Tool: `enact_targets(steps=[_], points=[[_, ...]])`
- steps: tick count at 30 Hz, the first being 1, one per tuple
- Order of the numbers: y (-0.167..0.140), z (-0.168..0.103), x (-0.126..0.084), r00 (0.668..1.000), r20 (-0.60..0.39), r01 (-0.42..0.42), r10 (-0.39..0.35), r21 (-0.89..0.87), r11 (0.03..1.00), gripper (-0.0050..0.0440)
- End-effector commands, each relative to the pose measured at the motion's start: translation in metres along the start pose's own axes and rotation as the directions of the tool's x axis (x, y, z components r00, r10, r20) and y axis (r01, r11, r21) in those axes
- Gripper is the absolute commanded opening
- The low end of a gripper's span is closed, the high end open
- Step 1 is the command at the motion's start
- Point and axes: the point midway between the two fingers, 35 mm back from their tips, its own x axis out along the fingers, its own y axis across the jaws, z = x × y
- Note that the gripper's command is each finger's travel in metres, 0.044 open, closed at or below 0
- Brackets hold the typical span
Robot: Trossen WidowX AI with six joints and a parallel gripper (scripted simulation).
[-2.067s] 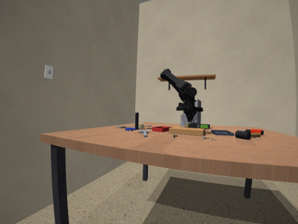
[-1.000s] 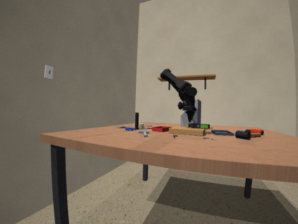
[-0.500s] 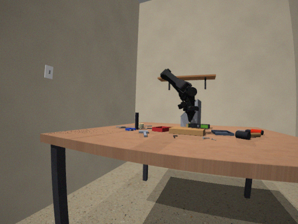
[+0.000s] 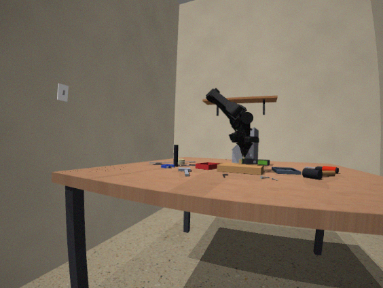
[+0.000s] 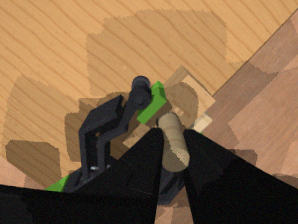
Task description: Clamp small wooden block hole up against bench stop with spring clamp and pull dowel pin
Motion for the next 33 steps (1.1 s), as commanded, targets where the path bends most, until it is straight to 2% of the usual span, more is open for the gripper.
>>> enact_targets(steps=[1, 8, 19, 25, 33], points=[[0.0005, 0.0004, -0.0027, 1.0, 0.001, -0.004, 0.004, -0.022, 1.0, 0.0], [0.0005, 0.0004, -0.0029, 1.0, 0.001, -0.004, 0.004, 0.005, 1.0, 0.0], [0.0004, 0.0004, -0.0032, 1.0, 0.001, -0.004, 0.004, 0.142, 0.99, 0.0], [0.0004, 0.0004, -0.0034, 1.0, 0.001, -0.004, 0.004, 0.287, 0.958, 0.0], [0.0004, 0.0004, -0.0036, 1.0, 0.001, -0.004, 0.004, 0.51, 0.86, 0.0]])
